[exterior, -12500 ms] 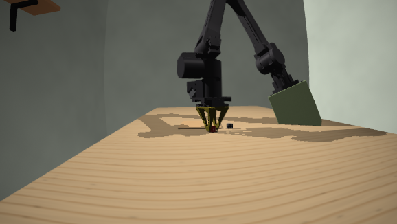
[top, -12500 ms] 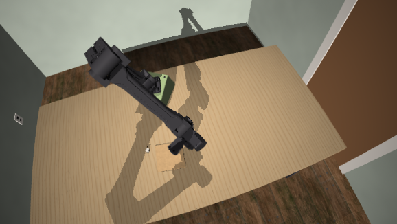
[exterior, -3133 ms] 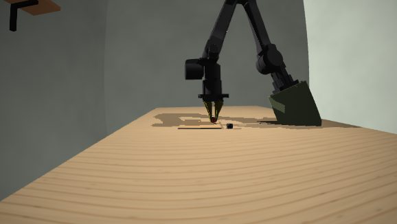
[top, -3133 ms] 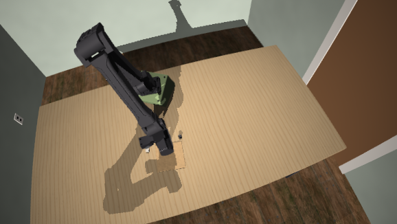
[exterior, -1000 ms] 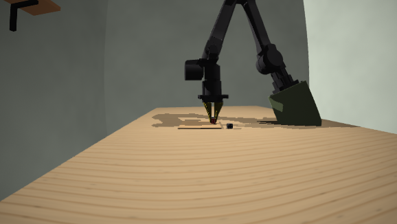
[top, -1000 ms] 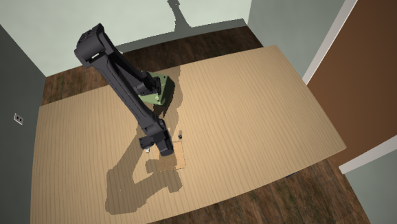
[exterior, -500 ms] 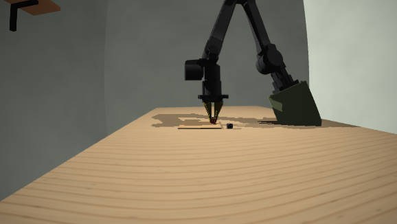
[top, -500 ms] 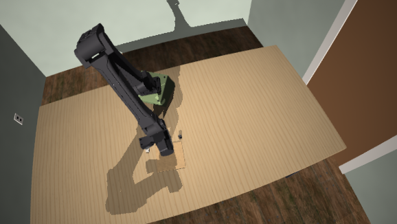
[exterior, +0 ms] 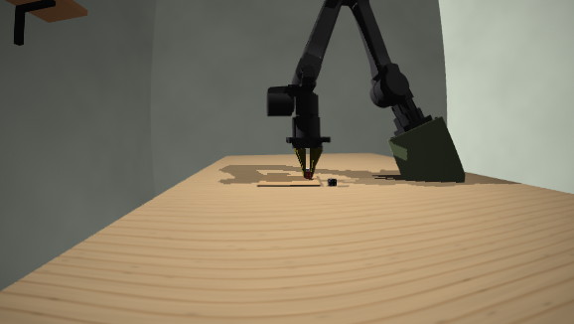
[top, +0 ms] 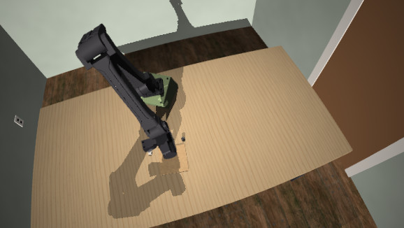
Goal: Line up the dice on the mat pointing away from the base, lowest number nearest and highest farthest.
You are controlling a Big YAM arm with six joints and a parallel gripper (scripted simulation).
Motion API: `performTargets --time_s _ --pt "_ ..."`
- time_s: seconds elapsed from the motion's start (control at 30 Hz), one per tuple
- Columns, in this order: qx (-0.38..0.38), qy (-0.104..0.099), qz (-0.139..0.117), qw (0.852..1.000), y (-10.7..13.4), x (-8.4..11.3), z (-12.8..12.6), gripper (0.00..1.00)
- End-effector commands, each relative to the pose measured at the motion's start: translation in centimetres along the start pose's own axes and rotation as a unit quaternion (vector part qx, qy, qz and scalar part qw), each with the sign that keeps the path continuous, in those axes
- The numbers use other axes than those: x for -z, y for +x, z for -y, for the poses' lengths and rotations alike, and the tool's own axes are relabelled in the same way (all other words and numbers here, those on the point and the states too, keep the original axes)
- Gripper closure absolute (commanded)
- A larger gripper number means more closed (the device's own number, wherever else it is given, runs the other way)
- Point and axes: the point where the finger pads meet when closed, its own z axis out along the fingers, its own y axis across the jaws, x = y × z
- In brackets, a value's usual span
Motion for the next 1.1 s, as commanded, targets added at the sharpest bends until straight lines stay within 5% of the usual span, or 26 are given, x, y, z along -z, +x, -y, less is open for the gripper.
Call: performTargets --time_s 0.0,0.6,1.07 --pt "-0.005 -0.013 0.002 1.000 -0.5 0.0 -1.4 0.89" --pt "-0.005 -0.013 0.002 1.000 -0.5 0.0 -1.4 0.70" --pt "-0.009 -0.017 0.002 1.000 -0.6 1.0 -1.6 0.70"
